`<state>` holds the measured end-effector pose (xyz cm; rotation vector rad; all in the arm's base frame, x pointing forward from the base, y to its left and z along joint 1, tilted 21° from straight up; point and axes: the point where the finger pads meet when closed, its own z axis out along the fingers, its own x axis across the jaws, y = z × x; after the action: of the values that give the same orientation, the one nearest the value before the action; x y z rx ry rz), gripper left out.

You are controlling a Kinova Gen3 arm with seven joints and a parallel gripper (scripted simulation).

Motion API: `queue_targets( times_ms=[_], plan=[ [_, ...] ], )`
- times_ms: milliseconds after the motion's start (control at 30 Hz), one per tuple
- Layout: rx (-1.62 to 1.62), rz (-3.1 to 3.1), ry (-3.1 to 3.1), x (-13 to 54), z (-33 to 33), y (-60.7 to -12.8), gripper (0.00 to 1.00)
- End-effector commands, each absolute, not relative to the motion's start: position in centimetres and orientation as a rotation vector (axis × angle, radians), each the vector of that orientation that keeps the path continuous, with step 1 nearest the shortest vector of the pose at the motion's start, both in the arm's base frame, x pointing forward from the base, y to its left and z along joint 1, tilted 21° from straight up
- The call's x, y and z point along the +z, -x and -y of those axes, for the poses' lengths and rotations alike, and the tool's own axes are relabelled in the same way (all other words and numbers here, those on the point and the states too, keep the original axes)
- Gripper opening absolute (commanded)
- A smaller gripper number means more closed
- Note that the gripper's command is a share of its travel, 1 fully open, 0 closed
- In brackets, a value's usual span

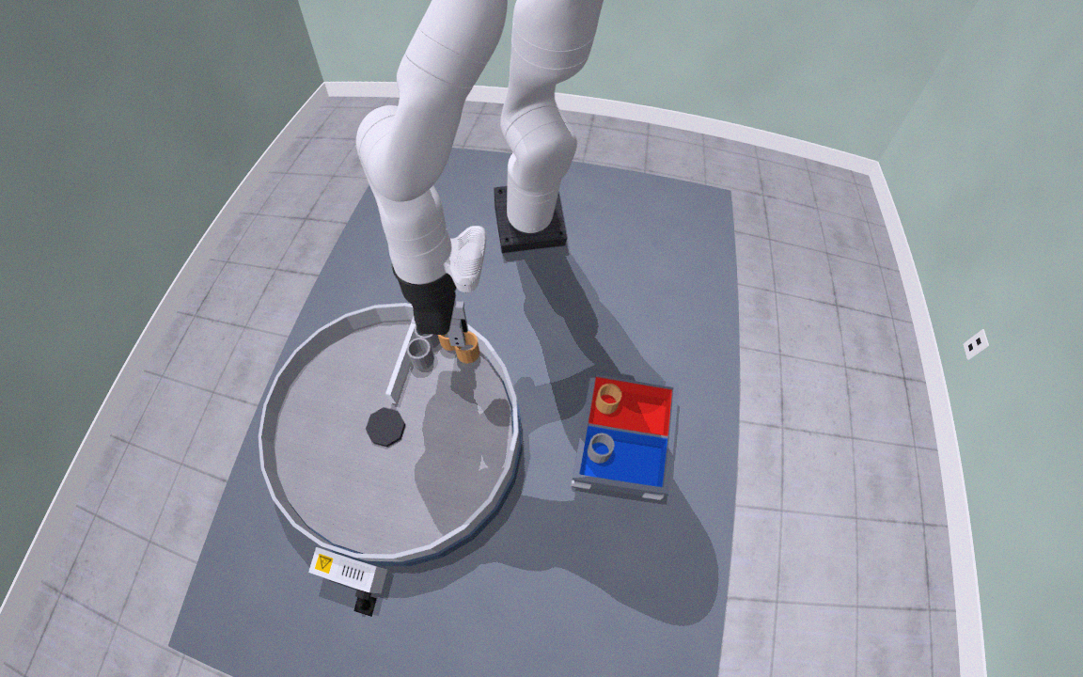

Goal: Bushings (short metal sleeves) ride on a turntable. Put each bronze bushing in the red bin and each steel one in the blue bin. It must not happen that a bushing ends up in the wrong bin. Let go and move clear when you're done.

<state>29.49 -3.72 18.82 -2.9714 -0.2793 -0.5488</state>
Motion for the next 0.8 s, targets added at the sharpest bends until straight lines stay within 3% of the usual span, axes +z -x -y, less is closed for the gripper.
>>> queue_targets(
  times_ms=[0,767],
  plan=[
    [-0.536,0.281,2.964,18.5,3.5,-29.4,0.45],
    [-0.535,0.280,2.964,15.7,3.1,-30.4,0.45]
  ],
)
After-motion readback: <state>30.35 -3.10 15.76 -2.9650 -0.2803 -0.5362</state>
